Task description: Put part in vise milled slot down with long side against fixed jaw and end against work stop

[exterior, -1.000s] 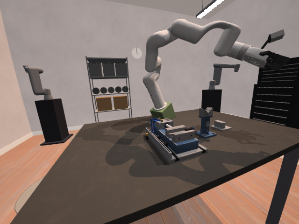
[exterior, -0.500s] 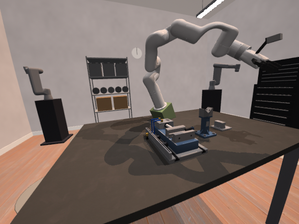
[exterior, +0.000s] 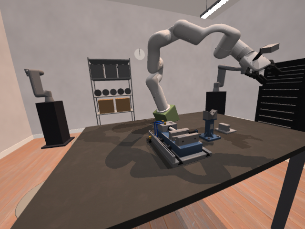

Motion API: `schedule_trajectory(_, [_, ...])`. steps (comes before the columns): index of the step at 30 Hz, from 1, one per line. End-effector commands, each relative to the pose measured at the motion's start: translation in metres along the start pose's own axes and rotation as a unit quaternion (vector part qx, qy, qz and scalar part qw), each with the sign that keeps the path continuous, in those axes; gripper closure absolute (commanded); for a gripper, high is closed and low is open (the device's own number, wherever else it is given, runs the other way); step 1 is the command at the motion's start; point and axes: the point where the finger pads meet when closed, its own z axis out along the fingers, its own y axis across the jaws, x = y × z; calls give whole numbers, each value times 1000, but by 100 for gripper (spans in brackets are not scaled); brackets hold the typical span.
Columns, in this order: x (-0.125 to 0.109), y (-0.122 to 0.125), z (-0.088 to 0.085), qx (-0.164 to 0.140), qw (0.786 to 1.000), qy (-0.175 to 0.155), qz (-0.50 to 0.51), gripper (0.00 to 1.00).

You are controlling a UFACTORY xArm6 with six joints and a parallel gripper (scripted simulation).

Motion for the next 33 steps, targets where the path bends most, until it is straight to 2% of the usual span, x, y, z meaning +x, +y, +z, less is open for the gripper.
schedule_trajectory(1, [-11,11,-4,-28,996,-23,79,0])
schedule_trajectory(11, [-41,33,-11,-90,971,-64,212,0])
schedule_trajectory(12, [-47,37,-13,-103,963,-71,237,0])
schedule_trajectory(14, [-47,37,-13,-103,963,-71,237,0])
schedule_trajectory(15, [-57,43,-16,-121,952,-80,270,0])
schedule_trajectory(20, [-72,53,-22,-153,929,-94,323,0])
schedule_trajectory(23, [-88,61,-28,-184,905,-106,369,0])
schedule_trajectory(24, [-88,61,-28,-184,905,-106,370,0])
schedule_trajectory(25, [-96,66,-32,-201,891,-111,393,0])
schedule_trajectory(29, [-113,74,-41,-235,860,-121,437,0])
schedule_trajectory(32, [-116,76,-43,-241,854,-122,445,0])
schedule_trajectory(33, [-128,81,-50,-266,830,-127,473,0])
